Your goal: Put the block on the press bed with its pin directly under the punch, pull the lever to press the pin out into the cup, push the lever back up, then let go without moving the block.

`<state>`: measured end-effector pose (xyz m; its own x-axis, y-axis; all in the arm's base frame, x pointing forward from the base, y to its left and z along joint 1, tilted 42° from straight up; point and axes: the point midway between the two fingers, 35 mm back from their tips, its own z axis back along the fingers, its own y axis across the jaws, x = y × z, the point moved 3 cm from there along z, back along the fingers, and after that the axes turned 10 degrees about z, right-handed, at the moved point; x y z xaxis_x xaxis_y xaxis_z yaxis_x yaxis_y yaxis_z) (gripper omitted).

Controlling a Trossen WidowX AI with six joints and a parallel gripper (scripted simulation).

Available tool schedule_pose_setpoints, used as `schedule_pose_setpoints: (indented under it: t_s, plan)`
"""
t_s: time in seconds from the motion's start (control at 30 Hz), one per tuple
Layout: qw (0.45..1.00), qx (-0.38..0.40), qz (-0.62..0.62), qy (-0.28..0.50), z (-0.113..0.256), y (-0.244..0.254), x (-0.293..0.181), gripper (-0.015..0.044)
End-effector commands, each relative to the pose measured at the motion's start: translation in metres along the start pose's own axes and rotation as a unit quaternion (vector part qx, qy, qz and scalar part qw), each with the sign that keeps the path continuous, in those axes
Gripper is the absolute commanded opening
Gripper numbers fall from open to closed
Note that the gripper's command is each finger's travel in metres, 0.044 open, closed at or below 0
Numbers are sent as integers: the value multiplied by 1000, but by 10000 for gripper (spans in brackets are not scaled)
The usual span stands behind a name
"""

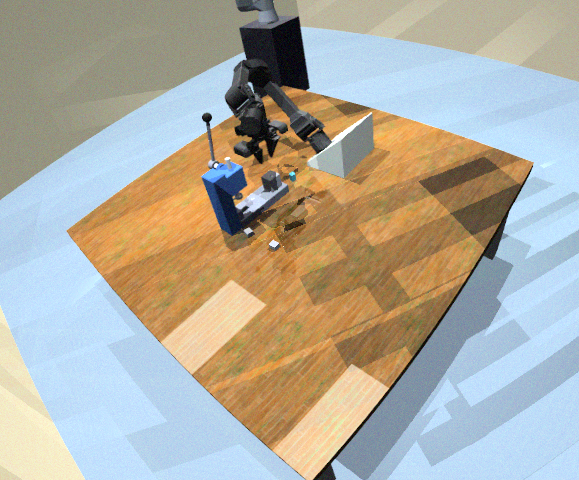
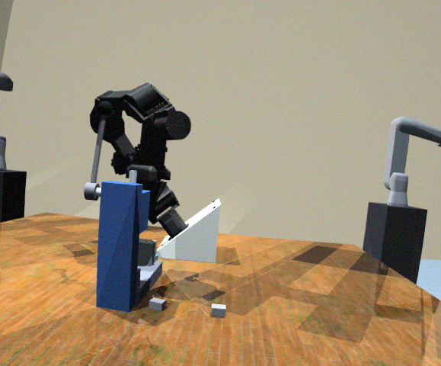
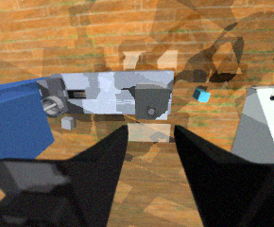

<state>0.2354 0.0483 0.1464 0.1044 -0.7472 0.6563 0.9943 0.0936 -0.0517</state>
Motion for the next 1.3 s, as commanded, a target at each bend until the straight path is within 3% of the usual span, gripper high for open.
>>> schedule_pose_setpoints:
  t_s: [0.0, 0.1, 0.43, 0.7, 0.87, 1.07, 1.27]
  plan:
    - [1000, -6, -2, -1, 8, -1, 0, 99]
    - [1000, -6, -2, -1, 8, -1, 0, 30]
    - [1000, -6, -2, 0, 8, -3, 0, 30]
    - [1000, -7, 0, 0, 9, -70, -12, 30]
    - [1000, 2, 14, 0, 11, -64, -12, 30]
    - [966, 91, 239, -28, -8, -69, -11, 30]
    - [865, 161, 462, -110, -29, -74, -11, 30]
